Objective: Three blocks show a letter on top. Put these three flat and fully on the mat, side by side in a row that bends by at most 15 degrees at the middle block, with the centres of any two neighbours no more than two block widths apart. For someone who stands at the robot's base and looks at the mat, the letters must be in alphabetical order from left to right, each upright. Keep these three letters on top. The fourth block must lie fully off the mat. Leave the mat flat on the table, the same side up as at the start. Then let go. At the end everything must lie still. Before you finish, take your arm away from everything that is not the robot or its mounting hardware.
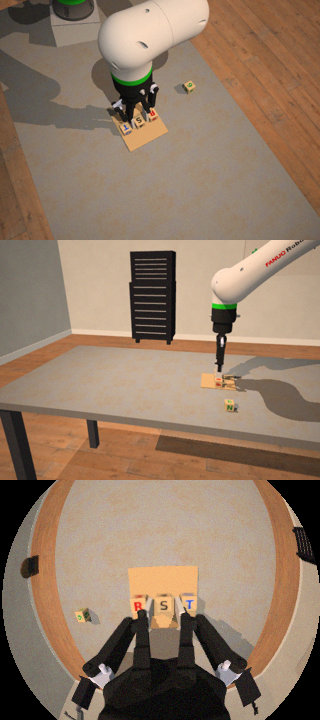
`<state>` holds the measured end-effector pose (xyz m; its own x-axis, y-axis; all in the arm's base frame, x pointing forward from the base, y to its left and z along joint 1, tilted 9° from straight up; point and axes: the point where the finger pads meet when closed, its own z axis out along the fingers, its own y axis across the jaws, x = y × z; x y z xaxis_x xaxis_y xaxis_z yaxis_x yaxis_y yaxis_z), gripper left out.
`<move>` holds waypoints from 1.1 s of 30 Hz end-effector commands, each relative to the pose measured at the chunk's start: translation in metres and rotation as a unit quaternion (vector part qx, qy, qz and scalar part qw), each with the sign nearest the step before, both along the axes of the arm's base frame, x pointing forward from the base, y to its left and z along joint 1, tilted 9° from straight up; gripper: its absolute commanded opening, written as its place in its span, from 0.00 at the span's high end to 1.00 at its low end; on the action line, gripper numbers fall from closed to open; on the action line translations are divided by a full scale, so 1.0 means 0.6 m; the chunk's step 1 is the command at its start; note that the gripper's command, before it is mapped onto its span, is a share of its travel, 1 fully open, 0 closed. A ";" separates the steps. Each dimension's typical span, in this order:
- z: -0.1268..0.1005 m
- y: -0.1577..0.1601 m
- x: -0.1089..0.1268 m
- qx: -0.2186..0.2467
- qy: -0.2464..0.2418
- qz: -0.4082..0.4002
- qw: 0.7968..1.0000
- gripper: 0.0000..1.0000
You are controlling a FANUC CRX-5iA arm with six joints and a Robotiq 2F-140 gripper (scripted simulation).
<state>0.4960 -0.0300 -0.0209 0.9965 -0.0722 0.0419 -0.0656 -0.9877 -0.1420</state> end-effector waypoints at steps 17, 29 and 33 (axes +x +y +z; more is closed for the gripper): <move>0.113 -0.016 -0.006 0.000 0.000 0.000 1.000 0.72; 0.116 -0.016 -0.006 0.000 0.000 0.000 1.000 0.00; 0.116 -0.016 -0.006 0.000 0.000 0.000 1.000 0.00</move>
<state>0.4923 -0.0396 0.0483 0.9965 -0.0722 0.0417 -0.0656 -0.9877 -0.1422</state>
